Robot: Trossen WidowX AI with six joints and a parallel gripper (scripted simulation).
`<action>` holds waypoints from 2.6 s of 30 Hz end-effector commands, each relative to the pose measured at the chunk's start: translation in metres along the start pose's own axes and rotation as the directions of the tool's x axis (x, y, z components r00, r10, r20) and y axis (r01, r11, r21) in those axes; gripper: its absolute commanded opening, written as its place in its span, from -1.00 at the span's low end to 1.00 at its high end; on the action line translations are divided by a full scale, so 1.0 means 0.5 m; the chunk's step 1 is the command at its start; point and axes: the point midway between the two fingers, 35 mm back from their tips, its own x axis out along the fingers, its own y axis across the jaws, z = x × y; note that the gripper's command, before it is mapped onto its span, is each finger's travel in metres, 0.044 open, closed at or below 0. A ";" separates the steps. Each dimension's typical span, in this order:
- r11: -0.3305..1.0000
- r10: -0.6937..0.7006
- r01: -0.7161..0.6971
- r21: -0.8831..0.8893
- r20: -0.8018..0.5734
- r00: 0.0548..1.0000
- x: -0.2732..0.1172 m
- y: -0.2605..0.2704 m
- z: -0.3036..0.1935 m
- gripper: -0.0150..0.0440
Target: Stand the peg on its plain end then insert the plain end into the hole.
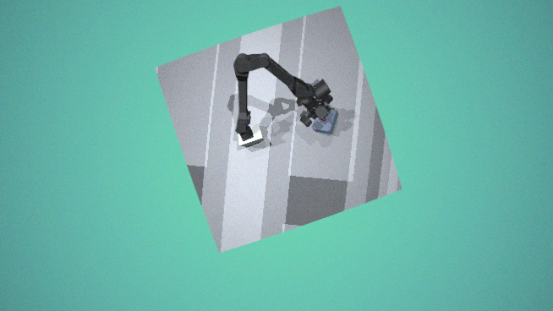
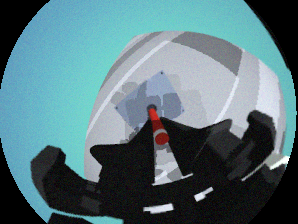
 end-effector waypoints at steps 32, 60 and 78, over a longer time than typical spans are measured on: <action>1.000 0.000 0.000 0.000 0.000 1.000 0.010 -0.002 0.005 -0.49; 1.000 0.001 -0.001 0.000 0.000 1.000 0.037 -0.003 0.008 -0.49; 1.000 0.001 -0.001 0.000 0.000 1.000 0.055 -0.003 0.008 -0.49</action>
